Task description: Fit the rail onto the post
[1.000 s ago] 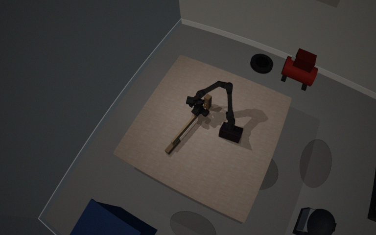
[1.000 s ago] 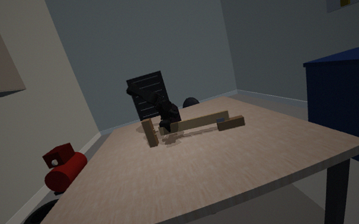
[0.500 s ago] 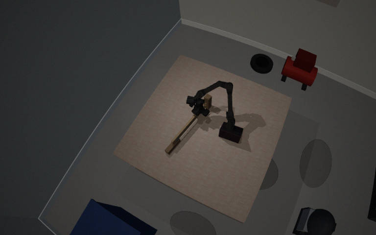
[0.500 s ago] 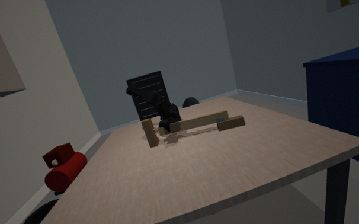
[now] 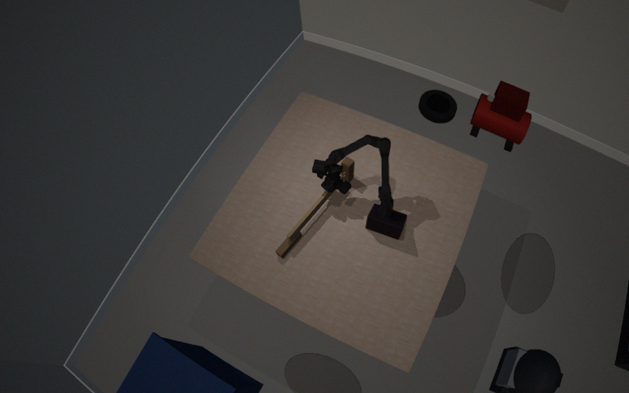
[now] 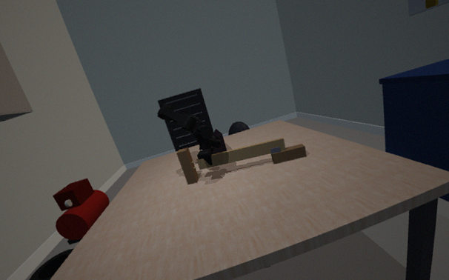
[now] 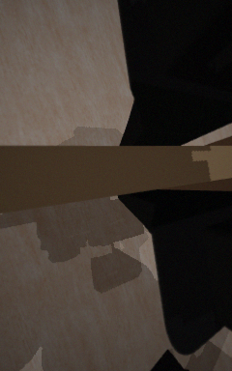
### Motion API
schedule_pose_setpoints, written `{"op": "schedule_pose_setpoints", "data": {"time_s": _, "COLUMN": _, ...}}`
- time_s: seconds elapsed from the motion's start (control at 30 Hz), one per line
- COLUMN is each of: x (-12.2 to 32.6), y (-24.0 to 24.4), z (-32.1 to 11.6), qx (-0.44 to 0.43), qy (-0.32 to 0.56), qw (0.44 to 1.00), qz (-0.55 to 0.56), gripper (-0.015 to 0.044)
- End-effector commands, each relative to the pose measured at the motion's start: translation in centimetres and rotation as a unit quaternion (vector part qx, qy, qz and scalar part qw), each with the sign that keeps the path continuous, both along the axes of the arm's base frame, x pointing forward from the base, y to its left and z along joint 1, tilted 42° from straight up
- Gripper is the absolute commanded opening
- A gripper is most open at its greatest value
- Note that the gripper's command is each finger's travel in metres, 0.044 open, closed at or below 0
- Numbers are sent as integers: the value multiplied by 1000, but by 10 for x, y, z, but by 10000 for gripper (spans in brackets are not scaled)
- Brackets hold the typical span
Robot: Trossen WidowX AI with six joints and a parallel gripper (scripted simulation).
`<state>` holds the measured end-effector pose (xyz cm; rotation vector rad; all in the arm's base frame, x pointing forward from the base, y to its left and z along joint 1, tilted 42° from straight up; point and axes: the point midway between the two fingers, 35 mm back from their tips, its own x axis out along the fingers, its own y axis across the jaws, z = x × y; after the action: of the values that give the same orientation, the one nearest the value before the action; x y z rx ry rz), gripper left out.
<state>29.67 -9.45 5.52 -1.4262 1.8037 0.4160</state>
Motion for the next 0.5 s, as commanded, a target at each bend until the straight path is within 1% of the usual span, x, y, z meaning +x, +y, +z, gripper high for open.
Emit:
{"op": "schedule_pose_setpoints", "data": {"time_s": 0.0, "x": -1, "y": -1, "z": 3, "qx": 0, "qy": 0, "qw": 1000, "qz": 2, "gripper": 0}}
{"op": "schedule_pose_setpoints", "data": {"time_s": 0.47, "x": -2, "y": -5, "z": 5, "qx": 0, "qy": 0, "qw": 1000, "qz": 2, "gripper": 0}}
